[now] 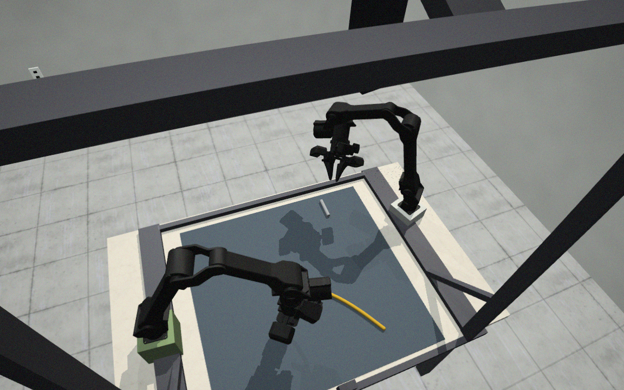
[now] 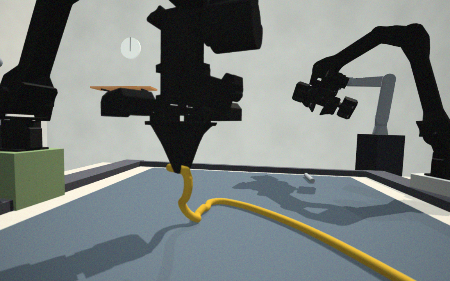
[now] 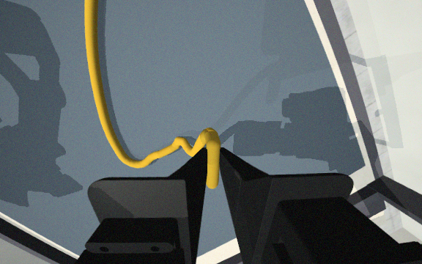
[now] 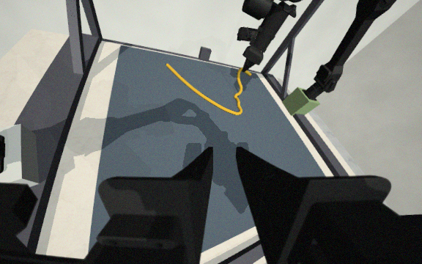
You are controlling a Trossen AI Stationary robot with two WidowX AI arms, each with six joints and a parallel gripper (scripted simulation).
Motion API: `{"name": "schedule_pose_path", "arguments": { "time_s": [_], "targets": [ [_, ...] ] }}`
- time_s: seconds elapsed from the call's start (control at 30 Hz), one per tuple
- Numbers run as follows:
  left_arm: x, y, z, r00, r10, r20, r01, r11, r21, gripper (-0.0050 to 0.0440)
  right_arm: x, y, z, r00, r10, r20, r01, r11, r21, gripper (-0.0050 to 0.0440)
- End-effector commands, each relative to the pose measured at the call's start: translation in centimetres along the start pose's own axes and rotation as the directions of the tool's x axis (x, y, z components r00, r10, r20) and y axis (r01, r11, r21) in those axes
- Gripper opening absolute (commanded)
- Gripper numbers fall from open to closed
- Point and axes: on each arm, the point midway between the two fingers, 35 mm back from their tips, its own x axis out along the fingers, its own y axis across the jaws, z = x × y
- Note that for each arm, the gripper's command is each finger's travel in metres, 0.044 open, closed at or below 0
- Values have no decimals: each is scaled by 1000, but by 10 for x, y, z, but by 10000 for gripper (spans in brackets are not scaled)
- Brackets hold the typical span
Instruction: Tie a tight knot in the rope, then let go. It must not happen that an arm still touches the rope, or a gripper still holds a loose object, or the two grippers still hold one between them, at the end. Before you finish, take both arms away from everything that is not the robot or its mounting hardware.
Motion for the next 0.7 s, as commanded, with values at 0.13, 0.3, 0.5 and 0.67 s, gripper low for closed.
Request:
{"name": "schedule_pose_path", "arguments": {
  "time_s": [0.13,0.3,0.5,0.67],
  "targets": [
    [-5,-2,23,1000,3,17,-3,1000,0,45,-3,-3,5,1000,-11,-8,11,1000,-21,100],
    [-5,-4,34,1000,3,18,-3,1000,0,45,-3,-3,5,1000,-11,-8,11,1000,-21,100],
    [-5,-5,37,1000,3,18,-3,1000,0,45,-3,-3,5,1000,-11,-8,11,1000,-21,100],
    [1,4,37,997,36,63,-36,999,-8,45,-3,-3,5,1000,-11,-8,11,1000,-21,100]
  ]
}}
